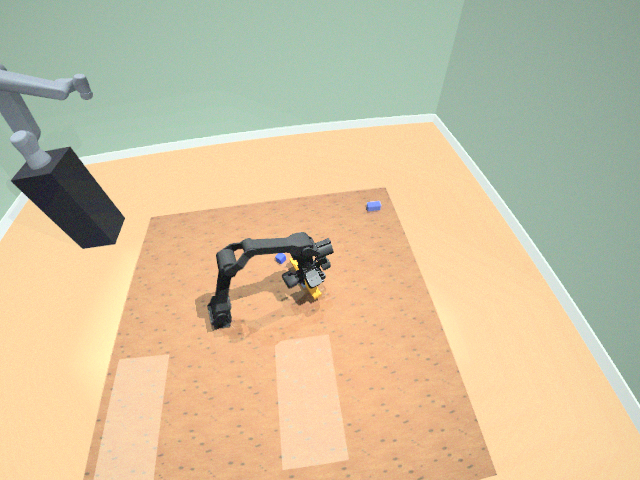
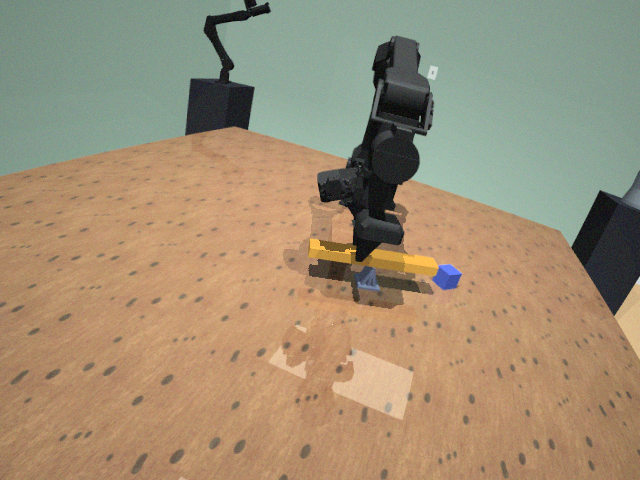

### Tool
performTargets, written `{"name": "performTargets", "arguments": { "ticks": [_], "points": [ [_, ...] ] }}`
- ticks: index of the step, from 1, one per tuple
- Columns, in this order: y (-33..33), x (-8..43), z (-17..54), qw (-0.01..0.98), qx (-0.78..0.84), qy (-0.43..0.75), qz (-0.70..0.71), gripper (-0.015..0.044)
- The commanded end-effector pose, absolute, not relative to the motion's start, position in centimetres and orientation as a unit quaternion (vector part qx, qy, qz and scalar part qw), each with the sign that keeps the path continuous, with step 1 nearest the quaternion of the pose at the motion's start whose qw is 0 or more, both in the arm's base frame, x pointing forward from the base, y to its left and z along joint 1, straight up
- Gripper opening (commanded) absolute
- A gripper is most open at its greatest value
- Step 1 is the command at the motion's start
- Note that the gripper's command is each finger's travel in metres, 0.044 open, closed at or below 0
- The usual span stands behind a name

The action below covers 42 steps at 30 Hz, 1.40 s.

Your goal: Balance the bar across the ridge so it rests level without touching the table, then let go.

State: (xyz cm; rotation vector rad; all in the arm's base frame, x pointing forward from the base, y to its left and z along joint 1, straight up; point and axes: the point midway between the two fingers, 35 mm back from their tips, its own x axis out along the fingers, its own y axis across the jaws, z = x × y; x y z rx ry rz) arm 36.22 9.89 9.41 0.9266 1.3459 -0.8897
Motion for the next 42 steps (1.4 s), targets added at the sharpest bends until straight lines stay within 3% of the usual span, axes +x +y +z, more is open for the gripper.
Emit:
{"name": "performTargets", "arguments": {
  "ticks": [1,22,32,36,42],
  "points": [
    [9.9,36.2,9.4,0.598,0.399,0.580,-0.383,0.0172],
    [9.9,36.2,9.4,0.598,0.399,0.580,-0.383,0.0185],
    [9.9,36.2,9.4,0.598,0.399,0.580,-0.383,0.0440],
    [9.9,36.3,10.1,0.598,0.399,0.580,-0.383,0.0440],
    [9.9,36.4,16.7,0.598,0.399,0.580,-0.383,0.0440]
  ]
}}
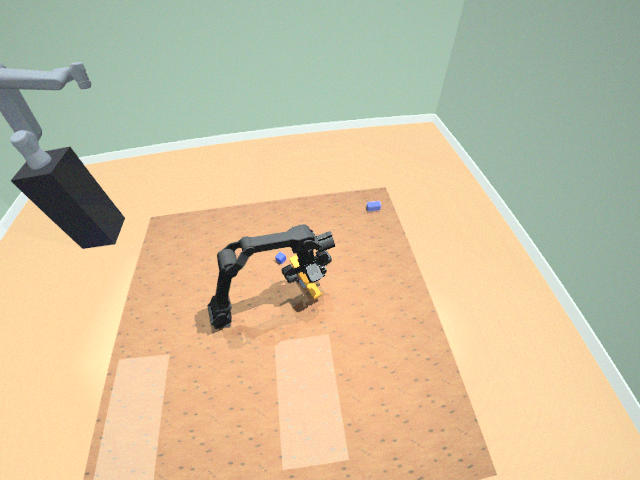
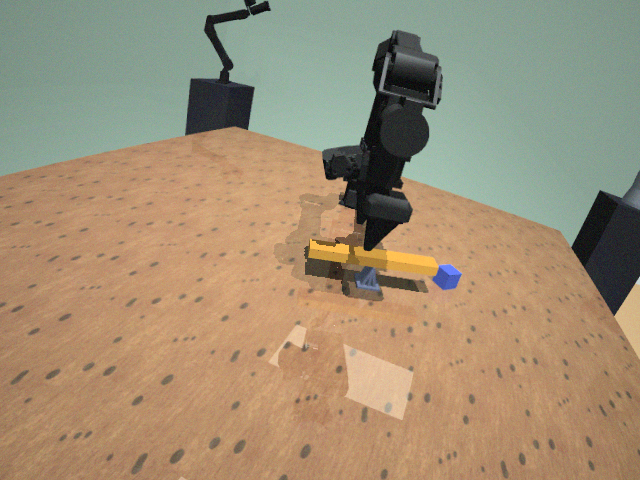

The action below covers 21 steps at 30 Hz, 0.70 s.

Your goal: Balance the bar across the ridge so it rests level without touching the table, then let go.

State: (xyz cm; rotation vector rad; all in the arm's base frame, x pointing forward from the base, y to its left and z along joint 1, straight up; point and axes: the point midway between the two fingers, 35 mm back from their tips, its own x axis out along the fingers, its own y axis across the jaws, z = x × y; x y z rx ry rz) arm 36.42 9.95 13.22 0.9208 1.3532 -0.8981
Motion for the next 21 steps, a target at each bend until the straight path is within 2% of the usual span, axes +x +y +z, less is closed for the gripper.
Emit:
{"name": "performTargets", "arguments": {
  "ticks": [1,21],
  "points": [
    [9.9,36.2,17.8,0.598,0.399,0.580,-0.383,0.0440],
    [9.8,35.9,19.4,0.598,0.399,0.580,-0.383,0.0440]
  ]
}}
